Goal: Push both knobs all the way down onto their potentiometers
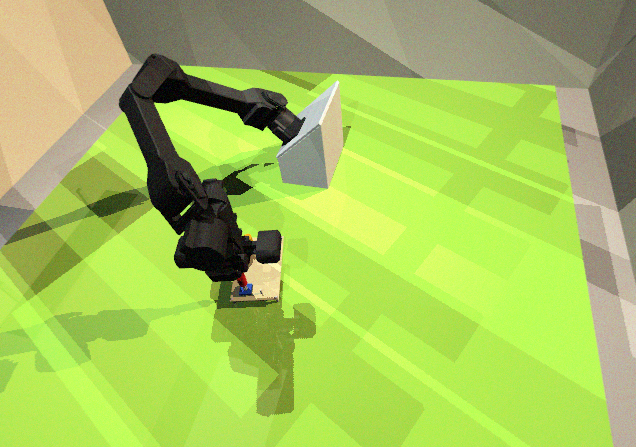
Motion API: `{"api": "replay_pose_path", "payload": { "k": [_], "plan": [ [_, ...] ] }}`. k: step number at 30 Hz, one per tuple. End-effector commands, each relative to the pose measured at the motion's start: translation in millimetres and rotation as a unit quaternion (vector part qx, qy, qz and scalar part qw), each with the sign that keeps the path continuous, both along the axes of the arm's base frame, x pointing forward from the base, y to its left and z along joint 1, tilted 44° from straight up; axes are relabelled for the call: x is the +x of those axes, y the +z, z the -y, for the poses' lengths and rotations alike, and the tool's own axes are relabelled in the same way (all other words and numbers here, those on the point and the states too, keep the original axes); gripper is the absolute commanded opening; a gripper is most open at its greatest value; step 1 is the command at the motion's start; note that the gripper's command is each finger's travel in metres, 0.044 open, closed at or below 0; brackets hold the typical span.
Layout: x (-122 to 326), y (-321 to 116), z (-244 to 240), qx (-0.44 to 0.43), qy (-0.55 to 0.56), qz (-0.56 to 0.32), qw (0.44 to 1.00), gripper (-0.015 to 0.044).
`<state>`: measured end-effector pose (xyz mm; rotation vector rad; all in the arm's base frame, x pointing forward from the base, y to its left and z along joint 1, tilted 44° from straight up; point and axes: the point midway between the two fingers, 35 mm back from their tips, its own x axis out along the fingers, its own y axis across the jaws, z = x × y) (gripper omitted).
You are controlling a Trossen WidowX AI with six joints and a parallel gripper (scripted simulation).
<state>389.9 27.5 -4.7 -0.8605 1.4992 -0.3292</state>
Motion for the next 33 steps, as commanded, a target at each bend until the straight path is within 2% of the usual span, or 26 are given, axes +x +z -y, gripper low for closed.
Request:
{"api": "replay_pose_path", "payload": {
  "k": [1, 33],
  "plan": [
    [2.4, -13.5, 17.7, -0.003, -0.018, -0.002, 1.000, 0.0000],
    [3.0, -19.8, 23.7, -0.003, -0.018, -0.002, 1.000, 0.0000]
  ]
}}
